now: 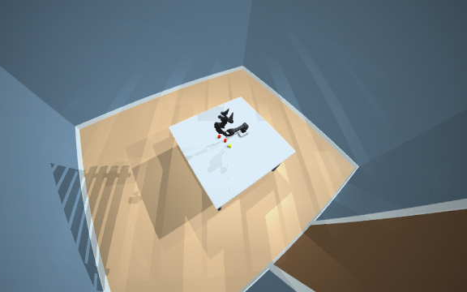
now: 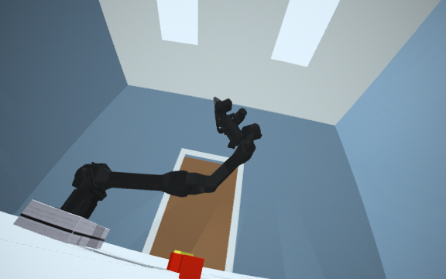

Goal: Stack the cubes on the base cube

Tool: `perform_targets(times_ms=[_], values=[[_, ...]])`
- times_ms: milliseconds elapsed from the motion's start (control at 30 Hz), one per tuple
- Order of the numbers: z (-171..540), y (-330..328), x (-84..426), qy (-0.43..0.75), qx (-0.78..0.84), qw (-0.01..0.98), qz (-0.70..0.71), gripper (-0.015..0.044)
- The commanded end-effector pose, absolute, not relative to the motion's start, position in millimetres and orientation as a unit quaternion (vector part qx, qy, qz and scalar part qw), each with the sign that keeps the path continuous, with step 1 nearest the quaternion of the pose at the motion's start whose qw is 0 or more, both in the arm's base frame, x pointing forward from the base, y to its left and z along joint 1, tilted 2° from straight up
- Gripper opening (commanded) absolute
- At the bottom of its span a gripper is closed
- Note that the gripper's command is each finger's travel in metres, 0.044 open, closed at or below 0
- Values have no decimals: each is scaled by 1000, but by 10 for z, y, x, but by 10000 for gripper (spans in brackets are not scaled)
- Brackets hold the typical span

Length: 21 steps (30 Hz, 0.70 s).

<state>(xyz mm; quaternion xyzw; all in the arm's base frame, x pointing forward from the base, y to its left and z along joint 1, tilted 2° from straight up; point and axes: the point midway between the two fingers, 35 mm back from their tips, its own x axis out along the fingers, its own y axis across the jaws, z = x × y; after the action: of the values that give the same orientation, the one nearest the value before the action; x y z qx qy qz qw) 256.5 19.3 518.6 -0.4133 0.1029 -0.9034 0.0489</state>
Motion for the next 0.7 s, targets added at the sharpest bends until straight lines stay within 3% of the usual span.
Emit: perform_targets(times_ms=[0, 133, 667], values=[[5193, 200, 2548, 102, -412, 52, -904, 374], [5317, 311, 2189, 83, -375, 107, -917, 269], [5561, 362, 730, 93, -243, 325, -909, 265]])
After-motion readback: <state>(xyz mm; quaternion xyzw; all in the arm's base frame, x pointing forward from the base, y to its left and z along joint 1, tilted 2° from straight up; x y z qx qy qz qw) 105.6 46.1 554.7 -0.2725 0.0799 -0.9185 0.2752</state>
